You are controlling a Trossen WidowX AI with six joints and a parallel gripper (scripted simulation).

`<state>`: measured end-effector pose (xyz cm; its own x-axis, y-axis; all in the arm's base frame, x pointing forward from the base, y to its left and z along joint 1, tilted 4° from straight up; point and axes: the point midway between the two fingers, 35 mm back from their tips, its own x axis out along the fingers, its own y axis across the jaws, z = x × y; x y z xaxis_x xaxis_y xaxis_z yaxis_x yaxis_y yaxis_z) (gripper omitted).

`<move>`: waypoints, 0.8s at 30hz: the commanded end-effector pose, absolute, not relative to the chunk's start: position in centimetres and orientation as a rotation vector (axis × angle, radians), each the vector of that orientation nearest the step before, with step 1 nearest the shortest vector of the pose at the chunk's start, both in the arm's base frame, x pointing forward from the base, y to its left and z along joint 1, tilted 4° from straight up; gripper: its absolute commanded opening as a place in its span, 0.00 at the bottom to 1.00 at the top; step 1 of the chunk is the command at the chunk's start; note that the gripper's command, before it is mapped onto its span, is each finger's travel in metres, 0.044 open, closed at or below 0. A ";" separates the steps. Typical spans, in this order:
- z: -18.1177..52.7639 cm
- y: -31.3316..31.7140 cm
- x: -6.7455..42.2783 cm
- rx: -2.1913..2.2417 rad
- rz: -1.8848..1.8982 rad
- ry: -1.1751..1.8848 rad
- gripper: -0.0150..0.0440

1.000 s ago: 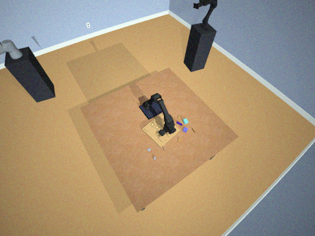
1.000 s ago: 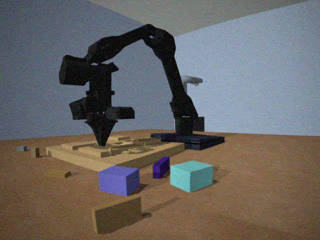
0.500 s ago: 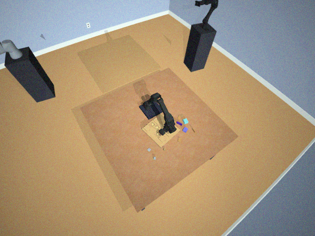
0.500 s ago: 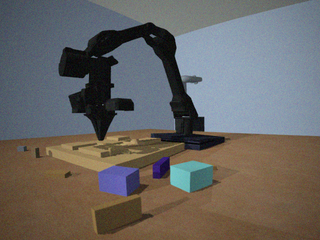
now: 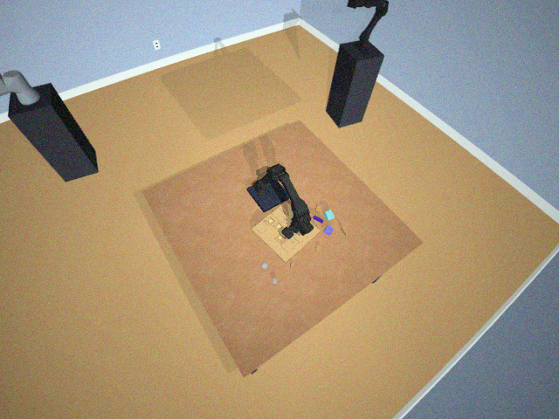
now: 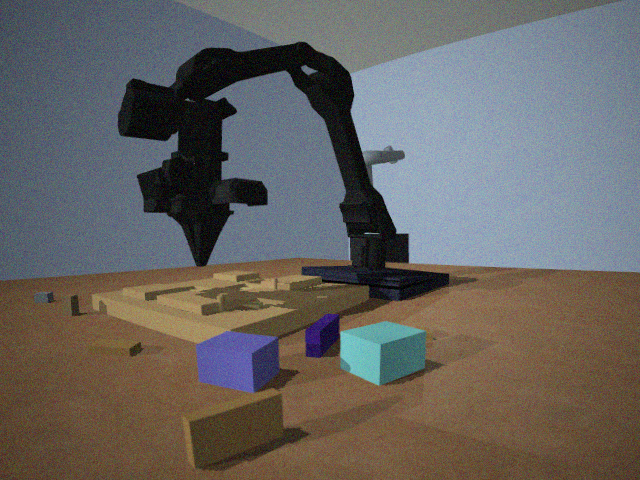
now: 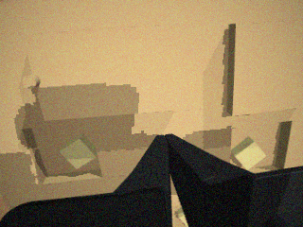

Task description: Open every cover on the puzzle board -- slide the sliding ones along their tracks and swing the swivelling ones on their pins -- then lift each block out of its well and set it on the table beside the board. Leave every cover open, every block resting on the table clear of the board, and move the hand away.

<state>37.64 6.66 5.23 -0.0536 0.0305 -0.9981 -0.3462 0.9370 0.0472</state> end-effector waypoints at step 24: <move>7.6 -0.5 28.5 0.241 -0.216 1.615 0.25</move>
<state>29.91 0.22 7.61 -0.0496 0.0284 -0.9984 0.2091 0.9777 0.0175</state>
